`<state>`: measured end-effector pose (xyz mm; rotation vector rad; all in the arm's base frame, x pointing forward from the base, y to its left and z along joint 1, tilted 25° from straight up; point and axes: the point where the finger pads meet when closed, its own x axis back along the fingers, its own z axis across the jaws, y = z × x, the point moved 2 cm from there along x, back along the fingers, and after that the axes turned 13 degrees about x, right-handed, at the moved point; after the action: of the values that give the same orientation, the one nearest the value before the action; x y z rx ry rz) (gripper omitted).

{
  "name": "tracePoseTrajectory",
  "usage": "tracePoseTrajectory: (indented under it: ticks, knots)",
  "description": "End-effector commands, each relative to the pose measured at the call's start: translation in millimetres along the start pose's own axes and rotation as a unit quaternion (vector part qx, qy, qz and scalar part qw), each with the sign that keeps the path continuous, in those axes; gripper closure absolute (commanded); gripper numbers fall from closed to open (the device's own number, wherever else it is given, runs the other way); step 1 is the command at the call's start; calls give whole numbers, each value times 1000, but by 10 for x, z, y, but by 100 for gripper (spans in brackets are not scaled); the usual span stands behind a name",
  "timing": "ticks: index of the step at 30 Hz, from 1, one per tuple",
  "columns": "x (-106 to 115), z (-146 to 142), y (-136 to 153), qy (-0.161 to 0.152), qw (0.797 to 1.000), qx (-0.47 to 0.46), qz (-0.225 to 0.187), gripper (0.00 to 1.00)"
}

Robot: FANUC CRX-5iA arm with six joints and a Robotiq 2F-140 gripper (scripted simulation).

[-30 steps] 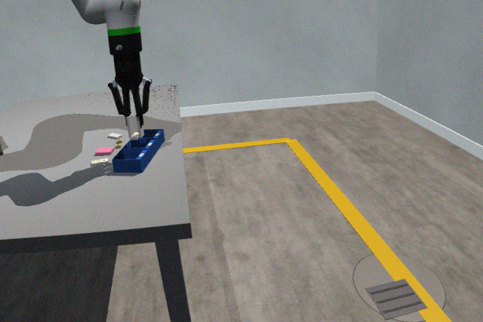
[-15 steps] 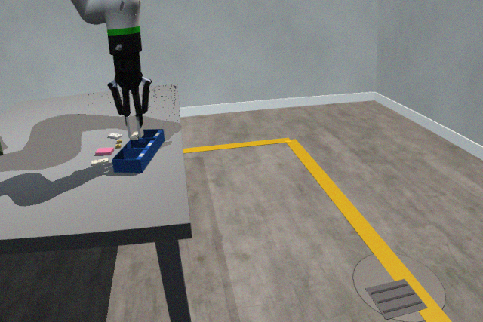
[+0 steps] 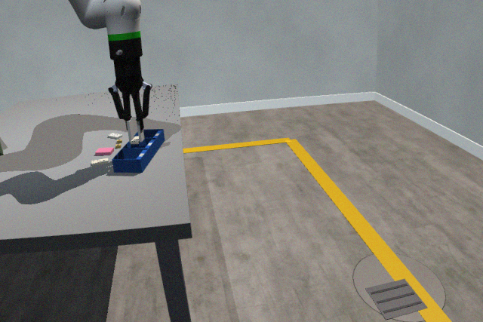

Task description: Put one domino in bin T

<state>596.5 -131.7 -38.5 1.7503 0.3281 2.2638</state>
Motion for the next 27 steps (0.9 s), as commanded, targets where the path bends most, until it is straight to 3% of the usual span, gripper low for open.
tracePoseTrajectory:
  ticks: [1, 14, 25, 26, 27]
  knots:
    - [-41, 2, 0, 0, 1000, 0, 0, 87]
    - [-301, 2, 0, 0, 1000, 0, 0, 87]
    - [-305, 1, -1, 0, 1000, 0, 0, 87]
    - [-305, 1, -1, 0, 1000, 0, 0, 81]
    - [-305, 1, -1, 0, 1000, 0, 0, 81]
